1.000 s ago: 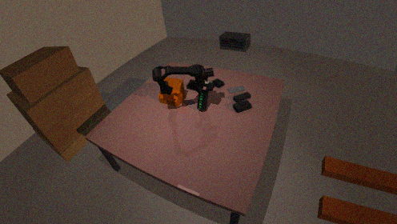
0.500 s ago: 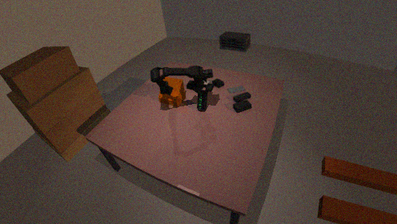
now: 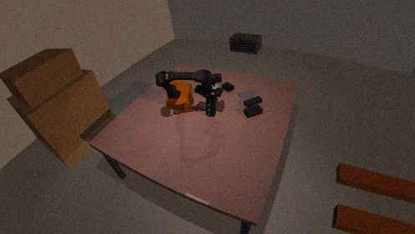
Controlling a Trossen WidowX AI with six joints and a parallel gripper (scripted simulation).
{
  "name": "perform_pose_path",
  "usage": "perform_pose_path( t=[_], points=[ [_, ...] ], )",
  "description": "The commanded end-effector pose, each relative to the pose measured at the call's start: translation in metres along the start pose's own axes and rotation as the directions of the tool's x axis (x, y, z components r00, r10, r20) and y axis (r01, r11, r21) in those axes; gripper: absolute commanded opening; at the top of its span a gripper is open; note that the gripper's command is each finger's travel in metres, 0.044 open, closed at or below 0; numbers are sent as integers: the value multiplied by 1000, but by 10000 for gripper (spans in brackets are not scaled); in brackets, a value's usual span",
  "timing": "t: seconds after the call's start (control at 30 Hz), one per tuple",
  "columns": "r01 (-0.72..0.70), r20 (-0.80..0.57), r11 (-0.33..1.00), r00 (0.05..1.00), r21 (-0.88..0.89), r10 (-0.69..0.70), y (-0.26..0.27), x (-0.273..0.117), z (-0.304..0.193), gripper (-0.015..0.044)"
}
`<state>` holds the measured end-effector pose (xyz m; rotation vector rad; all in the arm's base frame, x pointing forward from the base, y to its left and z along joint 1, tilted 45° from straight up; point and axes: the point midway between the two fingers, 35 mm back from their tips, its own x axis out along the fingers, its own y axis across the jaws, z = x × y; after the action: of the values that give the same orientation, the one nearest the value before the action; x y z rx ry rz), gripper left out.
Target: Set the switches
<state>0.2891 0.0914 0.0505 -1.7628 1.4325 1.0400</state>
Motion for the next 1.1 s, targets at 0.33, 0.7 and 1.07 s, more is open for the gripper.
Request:
perform_pose_path(
  t=[0.33, 0.7, 1.07],
  points=[
    [-1, -42, 1000, 999, -2, 1, 0, -3, -14, 338],
    [-1, -66, 1000, 998, -2, 1, 0, -6, -22, 338],
    [-1, -91, 1000, 996, -2, 1, 0, -8, -30, 338]
  ],
)
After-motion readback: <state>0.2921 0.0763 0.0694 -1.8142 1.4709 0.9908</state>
